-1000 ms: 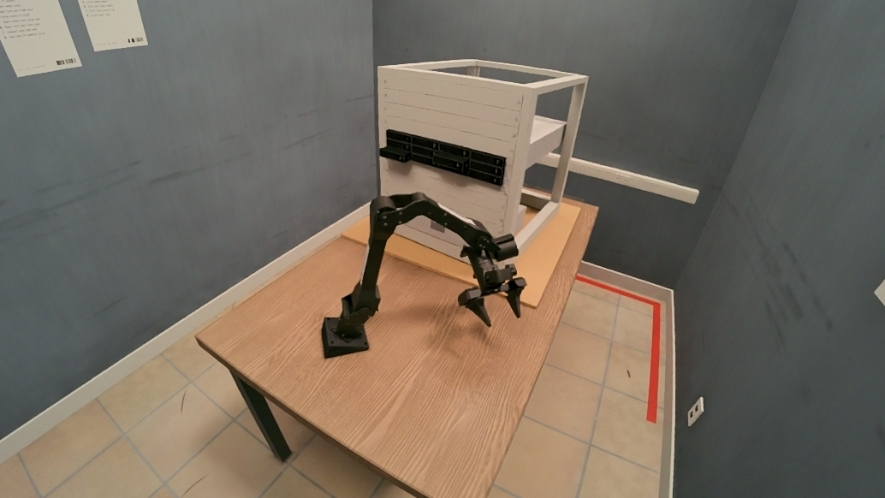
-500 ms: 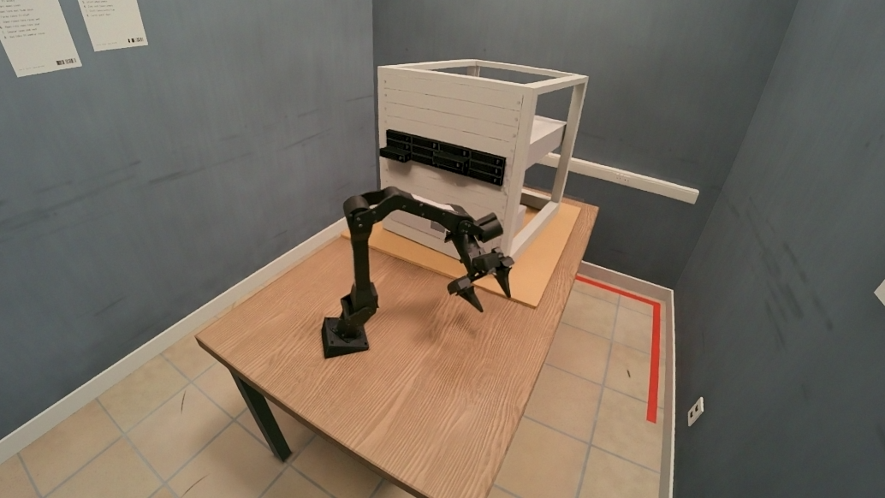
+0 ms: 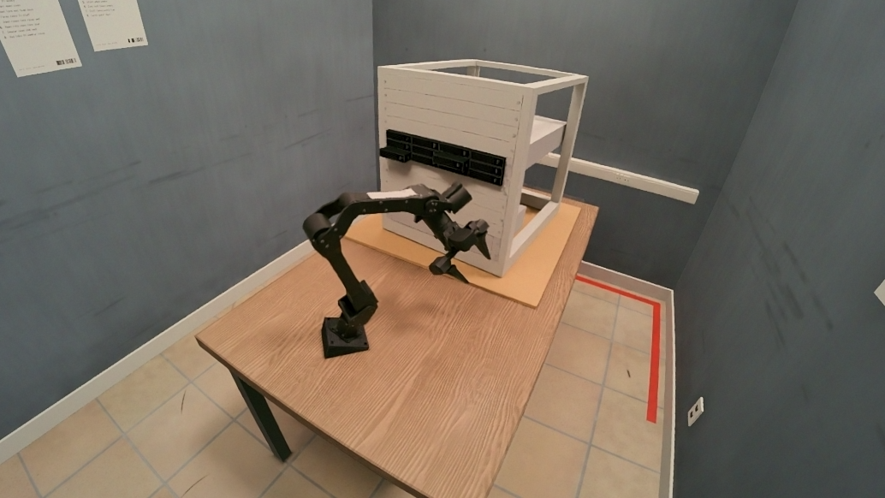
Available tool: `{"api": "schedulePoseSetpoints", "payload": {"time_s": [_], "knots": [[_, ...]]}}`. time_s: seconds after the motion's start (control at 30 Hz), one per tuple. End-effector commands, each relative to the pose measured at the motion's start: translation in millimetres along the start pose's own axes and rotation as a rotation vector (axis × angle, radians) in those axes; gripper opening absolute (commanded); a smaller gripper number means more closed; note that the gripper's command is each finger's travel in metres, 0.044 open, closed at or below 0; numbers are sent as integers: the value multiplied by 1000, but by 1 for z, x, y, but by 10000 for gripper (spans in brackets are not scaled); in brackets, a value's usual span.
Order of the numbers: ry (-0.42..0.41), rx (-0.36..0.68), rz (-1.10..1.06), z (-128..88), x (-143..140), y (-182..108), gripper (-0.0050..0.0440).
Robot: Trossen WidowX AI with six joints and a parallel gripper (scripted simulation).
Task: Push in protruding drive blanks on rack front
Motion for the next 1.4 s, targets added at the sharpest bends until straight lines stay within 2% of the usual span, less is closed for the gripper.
{"api": "schedulePoseSetpoints", "payload": {"time_s": [0.0,0.2,0.5,0.57,1.07,1.13,1.37], "knots": [[88,46,29,-25,5,-8,440],[255,156,71,-64,15,-23,440],[460,293,124,-110,29,-41,440],[460,293,124,-110,29,-41,440],[781,506,205,-186,49,-73,440],[781,506,205,-186,49,-73,440],[921,601,242,-218,58,-85,440]]}}
Point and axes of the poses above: the point midway between the two fingers, 35 mm back from their tips, its own z axis out along the fingers, its own x axis across the jaws, y = z × x, the point moved 1 cm from there along -z, back along the fingers
